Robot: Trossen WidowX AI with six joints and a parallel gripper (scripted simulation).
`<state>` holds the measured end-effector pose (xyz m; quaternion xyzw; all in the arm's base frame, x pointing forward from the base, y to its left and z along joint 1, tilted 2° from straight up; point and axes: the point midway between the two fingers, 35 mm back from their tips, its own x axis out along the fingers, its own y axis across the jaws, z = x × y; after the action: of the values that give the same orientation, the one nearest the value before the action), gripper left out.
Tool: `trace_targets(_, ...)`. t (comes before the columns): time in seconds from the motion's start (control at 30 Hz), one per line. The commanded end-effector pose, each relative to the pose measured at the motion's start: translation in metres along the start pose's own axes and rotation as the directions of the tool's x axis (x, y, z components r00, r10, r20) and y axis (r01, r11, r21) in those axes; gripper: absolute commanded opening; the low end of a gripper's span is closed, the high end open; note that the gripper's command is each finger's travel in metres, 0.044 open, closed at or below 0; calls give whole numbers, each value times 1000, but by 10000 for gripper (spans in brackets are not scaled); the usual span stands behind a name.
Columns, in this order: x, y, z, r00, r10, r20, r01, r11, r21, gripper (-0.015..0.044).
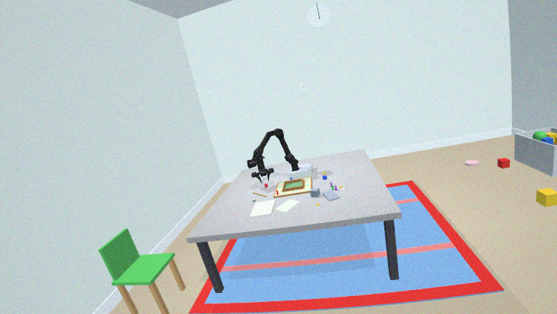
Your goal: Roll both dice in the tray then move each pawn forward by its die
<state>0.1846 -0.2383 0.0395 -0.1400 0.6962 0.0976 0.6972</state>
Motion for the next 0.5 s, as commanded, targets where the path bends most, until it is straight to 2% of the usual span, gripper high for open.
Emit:
trace_targets(0.0,5,1,-1,1000,2,-7,-2,1000,4,275)
trace_targets(0.47,27,1,-2,1000,2,-7,-2,1000,4,275)
